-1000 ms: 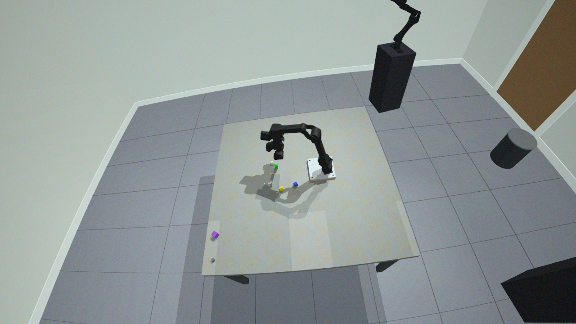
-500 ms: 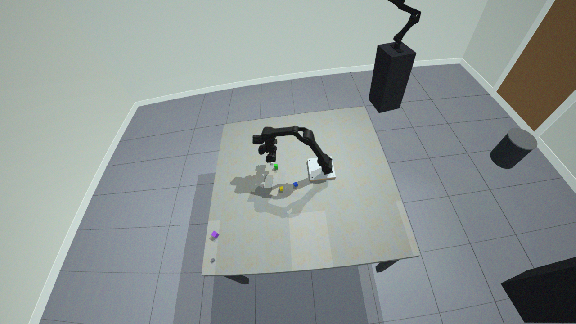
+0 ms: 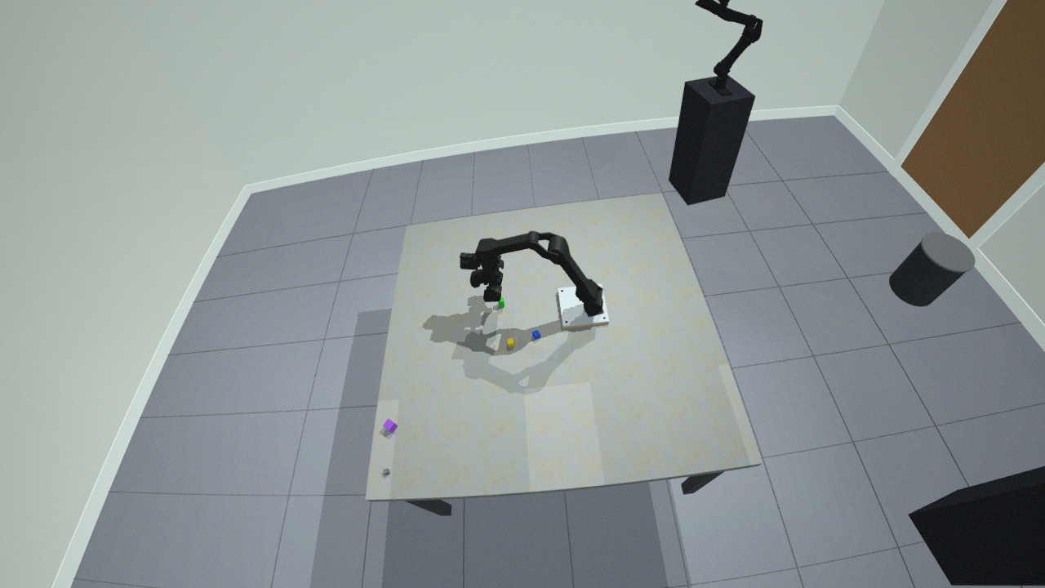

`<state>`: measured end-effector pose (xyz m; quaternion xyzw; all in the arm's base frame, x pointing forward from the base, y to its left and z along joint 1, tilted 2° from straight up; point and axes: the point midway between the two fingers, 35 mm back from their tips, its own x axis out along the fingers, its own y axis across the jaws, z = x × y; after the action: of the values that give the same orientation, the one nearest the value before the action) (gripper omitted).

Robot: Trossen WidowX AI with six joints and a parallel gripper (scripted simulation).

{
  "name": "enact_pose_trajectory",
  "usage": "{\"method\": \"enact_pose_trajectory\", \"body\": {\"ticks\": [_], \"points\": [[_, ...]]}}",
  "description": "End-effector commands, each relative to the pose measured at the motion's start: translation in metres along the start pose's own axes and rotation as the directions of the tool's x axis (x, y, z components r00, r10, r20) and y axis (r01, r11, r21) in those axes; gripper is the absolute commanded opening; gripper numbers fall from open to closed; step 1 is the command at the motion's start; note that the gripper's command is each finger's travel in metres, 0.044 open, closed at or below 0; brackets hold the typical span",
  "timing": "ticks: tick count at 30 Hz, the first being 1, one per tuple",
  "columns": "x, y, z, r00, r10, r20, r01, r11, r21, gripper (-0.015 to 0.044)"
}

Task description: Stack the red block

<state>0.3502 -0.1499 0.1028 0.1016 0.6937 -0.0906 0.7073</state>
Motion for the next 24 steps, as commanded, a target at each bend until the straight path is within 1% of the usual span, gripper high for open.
{"method": "enact_pose_trajectory", "body": {"ticks": [1, 4, 11, 24], "points": [[0.009, 0.001, -0.002, 1.0, 0.002, -0.001, -0.002, 1.0, 0.007, 0.0], [0.013, 0.001, -0.002, 1.0, 0.002, -0.001, -0.002, 1.0, 0.007, 0.0], [0.038, 0.001, -0.002, 1.0, 0.002, -0.001, -0.002, 1.0, 0.007, 0.0], [0.038, 0.001, -0.002, 1.0, 0.002, -0.001, -0.002, 1.0, 0.007, 0.0]]}}
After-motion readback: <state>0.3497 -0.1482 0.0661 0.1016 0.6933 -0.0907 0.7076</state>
